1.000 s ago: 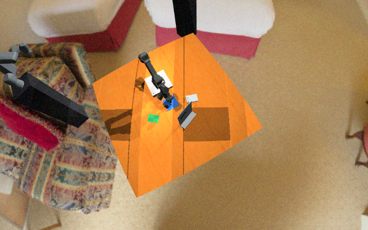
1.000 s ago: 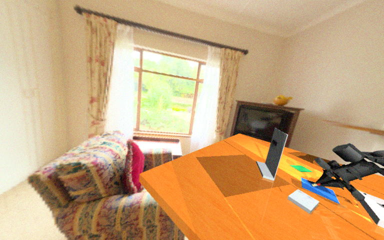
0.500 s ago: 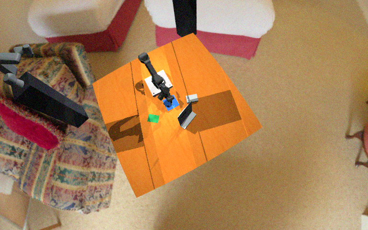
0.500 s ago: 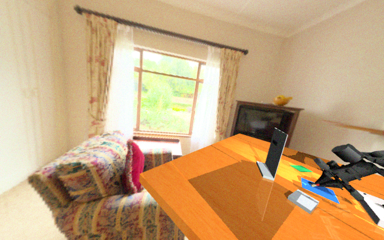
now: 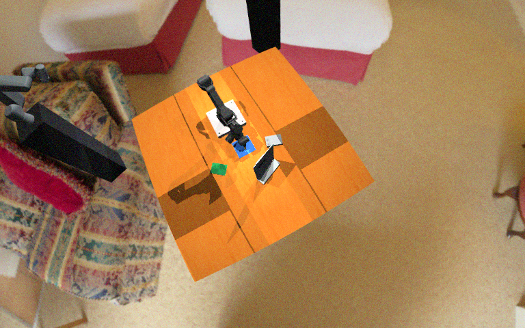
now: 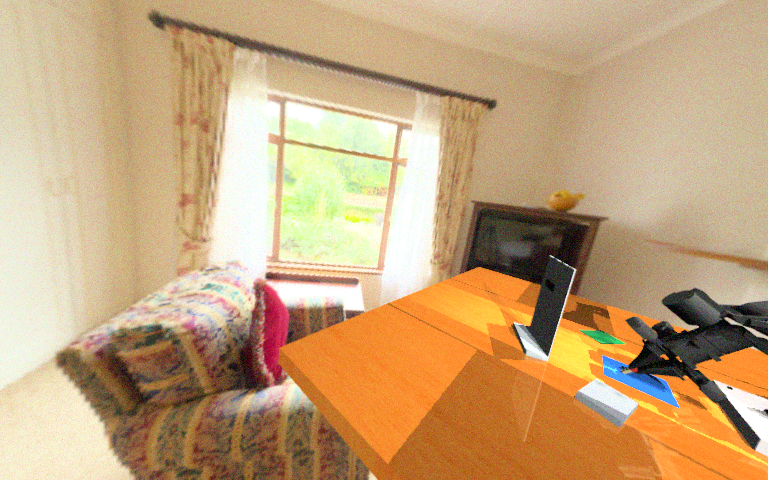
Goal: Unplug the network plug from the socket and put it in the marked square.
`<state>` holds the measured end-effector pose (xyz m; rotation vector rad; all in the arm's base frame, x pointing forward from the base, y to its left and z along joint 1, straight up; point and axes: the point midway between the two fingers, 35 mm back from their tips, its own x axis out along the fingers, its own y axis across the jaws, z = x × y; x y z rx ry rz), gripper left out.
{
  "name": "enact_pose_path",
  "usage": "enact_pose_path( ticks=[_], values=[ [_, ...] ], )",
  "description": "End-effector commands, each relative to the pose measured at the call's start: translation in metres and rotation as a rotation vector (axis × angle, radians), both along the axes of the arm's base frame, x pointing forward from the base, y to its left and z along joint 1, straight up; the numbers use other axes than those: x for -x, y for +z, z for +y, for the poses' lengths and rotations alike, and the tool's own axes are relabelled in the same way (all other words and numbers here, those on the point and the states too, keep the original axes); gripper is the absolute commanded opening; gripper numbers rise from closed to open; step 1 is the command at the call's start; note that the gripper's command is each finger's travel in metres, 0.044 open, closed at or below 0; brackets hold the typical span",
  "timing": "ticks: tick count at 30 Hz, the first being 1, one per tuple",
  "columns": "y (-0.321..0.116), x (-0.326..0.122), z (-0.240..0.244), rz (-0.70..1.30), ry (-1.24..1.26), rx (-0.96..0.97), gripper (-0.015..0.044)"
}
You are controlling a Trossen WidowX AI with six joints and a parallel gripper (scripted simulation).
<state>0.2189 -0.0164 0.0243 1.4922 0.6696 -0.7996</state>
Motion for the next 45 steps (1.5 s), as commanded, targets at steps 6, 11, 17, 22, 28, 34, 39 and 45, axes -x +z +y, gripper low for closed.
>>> enact_pose_path(
  ticks=[6, 11, 17, 22, 28, 34, 39, 45],
  values=[
    [0.0, 0.0, 0.0, 0.0, 0.0, 0.0, 0.0131],
    [0.0, 0.0, 0.0, 0.0, 0.0, 0.0, 0.0156],
    [0.002, 0.002, 0.0, 0.001, 0.0, 0.0, 0.0156],
    [0.005, 0.004, -0.001, 0.002, -0.001, 0.0, 0.0156],
    [0.008, 0.007, -0.001, 0.003, -0.002, 0.0, 0.0156],
    [0.011, 0.01, -0.001, 0.004, -0.003, 0.0, 0.0156],
    [0.014, 0.012, -0.002, 0.005, -0.003, 0.0, 0.0156],
    [0.017, 0.015, -0.002, 0.006, -0.004, 0.0, 0.0156]
  ],
)
